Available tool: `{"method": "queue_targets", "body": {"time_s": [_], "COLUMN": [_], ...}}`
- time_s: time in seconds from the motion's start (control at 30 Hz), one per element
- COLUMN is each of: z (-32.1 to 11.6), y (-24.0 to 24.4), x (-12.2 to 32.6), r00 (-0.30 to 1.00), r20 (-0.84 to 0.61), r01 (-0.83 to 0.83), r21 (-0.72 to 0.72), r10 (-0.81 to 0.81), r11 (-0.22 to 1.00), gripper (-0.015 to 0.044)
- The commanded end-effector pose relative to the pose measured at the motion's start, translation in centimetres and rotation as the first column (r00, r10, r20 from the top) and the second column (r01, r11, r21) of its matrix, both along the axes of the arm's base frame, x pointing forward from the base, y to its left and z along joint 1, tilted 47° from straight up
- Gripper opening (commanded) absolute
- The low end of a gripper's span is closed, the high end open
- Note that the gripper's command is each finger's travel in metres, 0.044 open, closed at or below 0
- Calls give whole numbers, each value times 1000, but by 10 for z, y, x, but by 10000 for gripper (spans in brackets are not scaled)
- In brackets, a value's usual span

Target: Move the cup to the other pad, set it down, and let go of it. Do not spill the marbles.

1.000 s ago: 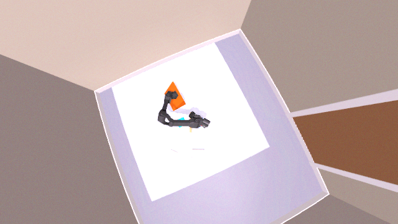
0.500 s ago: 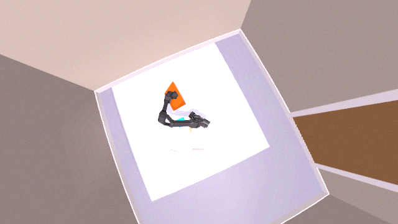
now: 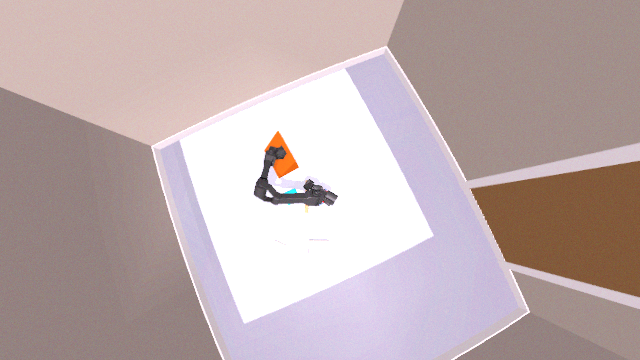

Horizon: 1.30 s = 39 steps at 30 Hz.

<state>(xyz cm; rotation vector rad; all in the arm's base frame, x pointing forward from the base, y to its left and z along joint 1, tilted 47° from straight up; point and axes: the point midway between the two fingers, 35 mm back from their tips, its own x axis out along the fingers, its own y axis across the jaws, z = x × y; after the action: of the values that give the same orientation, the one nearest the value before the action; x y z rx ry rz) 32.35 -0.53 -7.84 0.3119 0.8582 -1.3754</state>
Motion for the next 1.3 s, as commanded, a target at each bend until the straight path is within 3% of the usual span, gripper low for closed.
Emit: {"method": "queue_targets", "body": {"time_s": [0.0, 0.5, 1.27], "z": [1, 39, 39], "y": [1, 43, 43], "x": [0, 2, 2], "r00": [1000, 1000, 1000], "r20": [0, -6, -10], "r01": [1, -3, -9], "r21": [0, -1, -4], "r10": [-1, 3, 9], "r11": [1000, 1000, 1000], "gripper": [0, 0, 0]}}
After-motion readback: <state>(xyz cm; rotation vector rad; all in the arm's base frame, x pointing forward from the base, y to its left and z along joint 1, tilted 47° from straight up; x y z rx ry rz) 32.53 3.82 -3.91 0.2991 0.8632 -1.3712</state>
